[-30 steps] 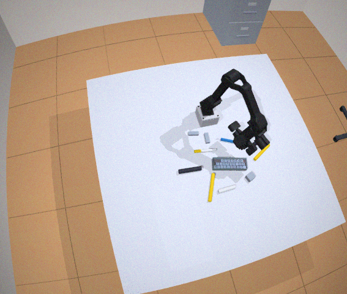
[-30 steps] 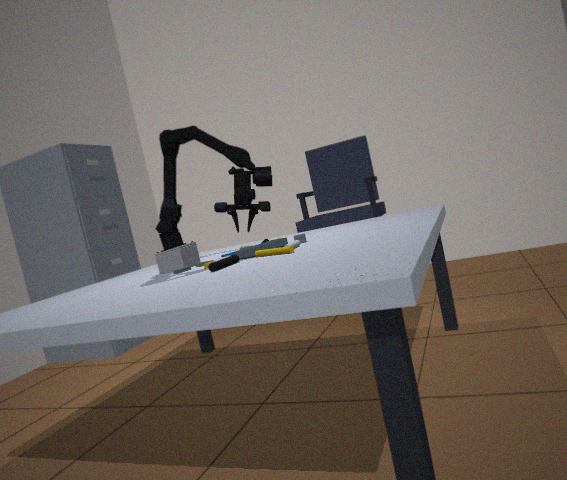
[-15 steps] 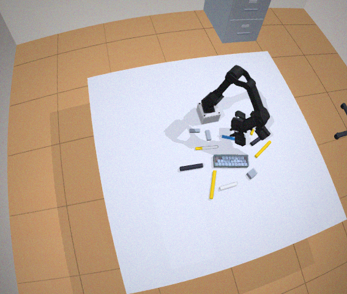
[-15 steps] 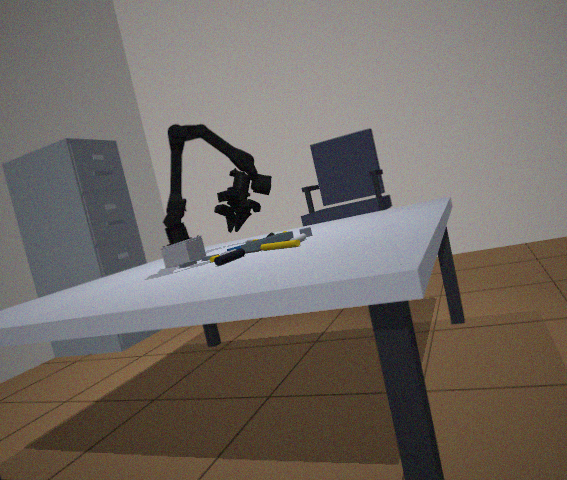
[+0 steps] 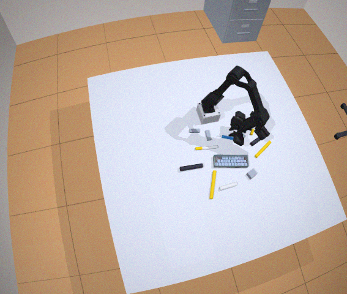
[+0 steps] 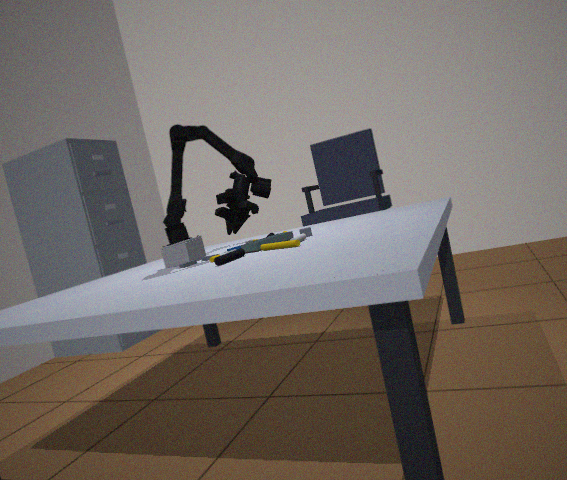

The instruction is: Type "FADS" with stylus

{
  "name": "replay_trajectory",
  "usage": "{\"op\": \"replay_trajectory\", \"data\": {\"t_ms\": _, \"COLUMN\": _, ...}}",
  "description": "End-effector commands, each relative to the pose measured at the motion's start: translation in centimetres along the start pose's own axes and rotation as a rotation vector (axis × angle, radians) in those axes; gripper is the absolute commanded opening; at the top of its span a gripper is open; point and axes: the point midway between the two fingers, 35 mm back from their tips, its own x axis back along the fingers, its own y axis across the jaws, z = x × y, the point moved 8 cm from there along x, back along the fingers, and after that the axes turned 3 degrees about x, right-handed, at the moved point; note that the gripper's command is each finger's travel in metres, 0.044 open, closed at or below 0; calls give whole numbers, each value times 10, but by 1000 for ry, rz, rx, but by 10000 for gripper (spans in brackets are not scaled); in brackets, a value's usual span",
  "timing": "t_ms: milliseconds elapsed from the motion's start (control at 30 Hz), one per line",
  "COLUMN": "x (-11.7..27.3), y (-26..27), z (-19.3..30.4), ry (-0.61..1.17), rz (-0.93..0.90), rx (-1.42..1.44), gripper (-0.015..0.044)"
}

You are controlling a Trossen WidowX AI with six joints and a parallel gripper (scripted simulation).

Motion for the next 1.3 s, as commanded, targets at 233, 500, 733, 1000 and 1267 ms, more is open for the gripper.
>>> {"op": "replay_trajectory", "data": {"t_ms": 233, "x": -9, "y": 0, "z": 4, "ry": -8, "rz": 1, "rx": 0, "gripper": 150}}
{"op": "replay_trajectory", "data": {"t_ms": 500, "x": -15, "y": 0, "z": 7, "ry": -8, "rz": 1, "rx": 0, "gripper": 150}}
{"op": "replay_trajectory", "data": {"t_ms": 733, "x": -19, "y": 0, "z": 9, "ry": -8, "rz": 1, "rx": 0, "gripper": 150}}
{"op": "replay_trajectory", "data": {"t_ms": 1000, "x": -24, "y": 0, "z": 12, "ry": -8, "rz": 1, "rx": 0, "gripper": 150}}
{"op": "replay_trajectory", "data": {"t_ms": 1267, "x": -29, "y": 0, "z": 15, "ry": -8, "rz": 1, "rx": 0, "gripper": 150}}
